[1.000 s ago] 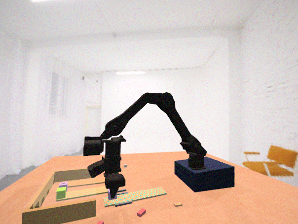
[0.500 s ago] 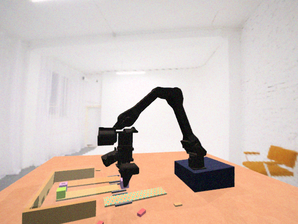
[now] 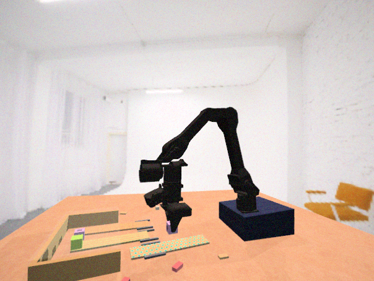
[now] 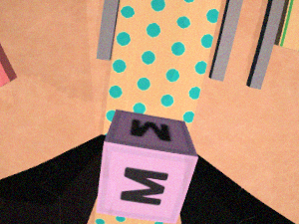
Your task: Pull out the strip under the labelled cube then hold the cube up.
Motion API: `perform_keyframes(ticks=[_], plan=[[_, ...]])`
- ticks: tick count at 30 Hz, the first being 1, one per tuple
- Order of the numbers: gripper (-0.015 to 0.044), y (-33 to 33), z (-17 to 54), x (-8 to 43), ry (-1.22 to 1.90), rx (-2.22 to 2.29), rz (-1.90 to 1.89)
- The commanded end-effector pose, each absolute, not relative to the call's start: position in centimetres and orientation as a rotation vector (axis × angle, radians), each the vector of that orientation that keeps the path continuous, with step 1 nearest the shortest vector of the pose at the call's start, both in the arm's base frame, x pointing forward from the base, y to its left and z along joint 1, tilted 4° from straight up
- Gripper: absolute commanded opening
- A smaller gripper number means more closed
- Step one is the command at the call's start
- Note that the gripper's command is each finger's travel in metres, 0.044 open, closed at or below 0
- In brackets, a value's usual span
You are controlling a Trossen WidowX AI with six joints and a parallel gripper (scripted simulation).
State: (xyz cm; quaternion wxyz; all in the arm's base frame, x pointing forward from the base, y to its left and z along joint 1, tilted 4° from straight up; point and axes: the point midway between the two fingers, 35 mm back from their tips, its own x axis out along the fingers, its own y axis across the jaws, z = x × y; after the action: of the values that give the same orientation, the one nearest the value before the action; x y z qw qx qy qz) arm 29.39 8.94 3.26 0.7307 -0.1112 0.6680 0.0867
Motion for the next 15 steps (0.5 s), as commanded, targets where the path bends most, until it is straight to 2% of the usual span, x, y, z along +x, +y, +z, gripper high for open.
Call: perform_keyframes(ticks=[1, 6, 15], plan=[[0.0, 8.9, 3.6, 29.1, 1.468, -0.237, 0.188], [0.0, 9.0, 6.7, 28.8, 1.468, -0.237, 0.188], [0.0, 9.0, 6.8, 28.7, 1.468, -0.237, 0.188]])
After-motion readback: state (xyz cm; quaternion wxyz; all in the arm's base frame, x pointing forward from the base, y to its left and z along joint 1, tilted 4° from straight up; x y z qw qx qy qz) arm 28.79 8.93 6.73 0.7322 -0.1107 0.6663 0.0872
